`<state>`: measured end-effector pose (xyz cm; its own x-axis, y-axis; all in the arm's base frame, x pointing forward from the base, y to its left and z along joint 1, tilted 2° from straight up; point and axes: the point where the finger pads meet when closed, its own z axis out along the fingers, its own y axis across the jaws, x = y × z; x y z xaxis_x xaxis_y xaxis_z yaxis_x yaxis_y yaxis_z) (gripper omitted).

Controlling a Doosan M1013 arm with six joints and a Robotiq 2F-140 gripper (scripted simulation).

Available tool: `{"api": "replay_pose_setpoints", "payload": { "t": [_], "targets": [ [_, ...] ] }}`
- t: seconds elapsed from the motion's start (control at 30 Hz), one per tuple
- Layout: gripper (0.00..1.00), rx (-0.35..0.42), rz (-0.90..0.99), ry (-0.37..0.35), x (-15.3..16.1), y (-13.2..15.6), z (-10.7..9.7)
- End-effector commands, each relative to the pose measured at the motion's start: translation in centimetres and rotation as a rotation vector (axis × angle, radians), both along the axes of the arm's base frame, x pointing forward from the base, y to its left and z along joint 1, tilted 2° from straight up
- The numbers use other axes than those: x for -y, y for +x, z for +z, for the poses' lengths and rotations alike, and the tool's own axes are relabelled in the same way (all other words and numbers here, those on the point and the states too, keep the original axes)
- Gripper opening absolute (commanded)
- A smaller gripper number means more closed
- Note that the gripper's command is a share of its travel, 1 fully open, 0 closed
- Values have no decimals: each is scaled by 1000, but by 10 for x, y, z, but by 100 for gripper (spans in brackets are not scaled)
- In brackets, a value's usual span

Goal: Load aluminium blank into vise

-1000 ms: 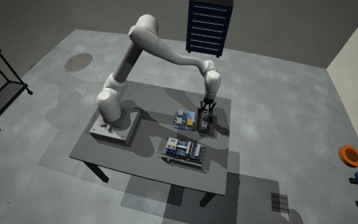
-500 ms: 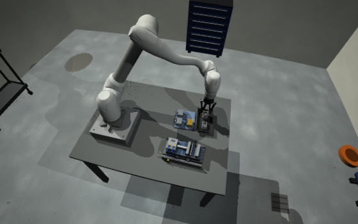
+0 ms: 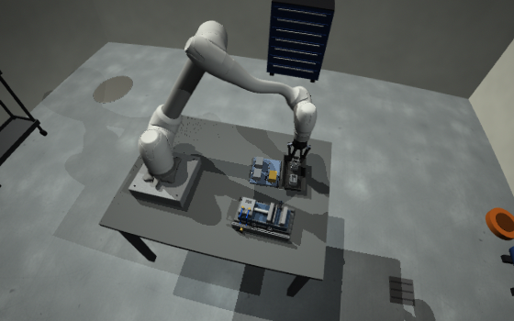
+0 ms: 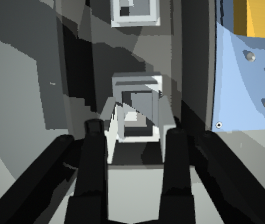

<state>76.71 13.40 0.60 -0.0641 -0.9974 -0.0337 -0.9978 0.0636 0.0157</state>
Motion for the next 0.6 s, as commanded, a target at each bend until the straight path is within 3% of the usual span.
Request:
{"api": "replay_pose_setpoints", "payload": {
  "t": [0.0, 0.57],
  "targets": [
    [0, -1, 1, 0, -1, -1, -4],
    [0, -2, -2, -1, -1, -1, -10]
  ]
}}
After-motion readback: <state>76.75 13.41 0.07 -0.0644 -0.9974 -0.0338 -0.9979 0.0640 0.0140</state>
